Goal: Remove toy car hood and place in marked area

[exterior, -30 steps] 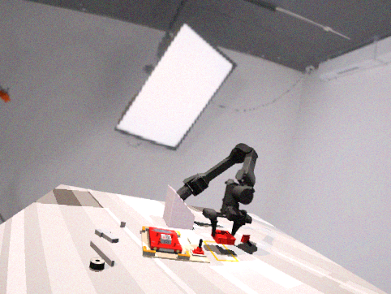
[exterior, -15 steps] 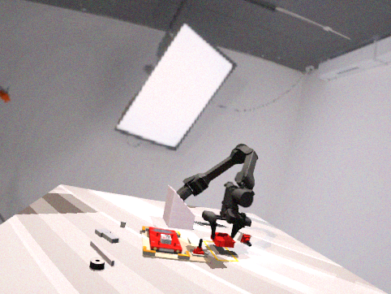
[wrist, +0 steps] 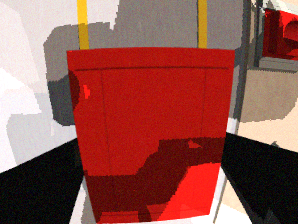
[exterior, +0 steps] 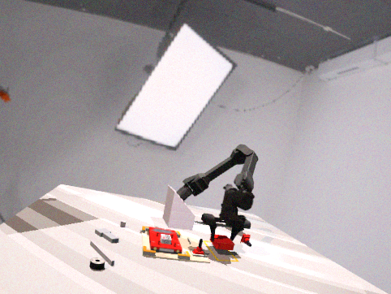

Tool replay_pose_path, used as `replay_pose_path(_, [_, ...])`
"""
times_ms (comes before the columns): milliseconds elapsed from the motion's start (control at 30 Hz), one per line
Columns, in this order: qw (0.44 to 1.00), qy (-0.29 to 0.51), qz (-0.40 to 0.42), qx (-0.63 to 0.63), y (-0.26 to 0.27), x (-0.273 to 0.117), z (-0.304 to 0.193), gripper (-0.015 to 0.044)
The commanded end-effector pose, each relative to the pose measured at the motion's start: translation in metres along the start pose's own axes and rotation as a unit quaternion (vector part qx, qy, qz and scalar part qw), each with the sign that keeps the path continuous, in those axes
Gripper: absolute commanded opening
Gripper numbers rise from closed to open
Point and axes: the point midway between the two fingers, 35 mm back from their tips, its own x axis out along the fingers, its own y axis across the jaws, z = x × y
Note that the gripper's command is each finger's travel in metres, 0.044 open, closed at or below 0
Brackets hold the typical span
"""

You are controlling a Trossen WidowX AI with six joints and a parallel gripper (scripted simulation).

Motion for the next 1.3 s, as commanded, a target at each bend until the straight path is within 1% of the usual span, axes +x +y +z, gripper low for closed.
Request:
replay_pose_path(0, [1.000, 0.000, 0.001, 0.003, -0.001, 0.003, -0.001, 0.0000])
replay_pose_path(1267, [1.000, 0.001, 0.001, 0.003, 0.000, 0.020, -0.001, 0.0000])
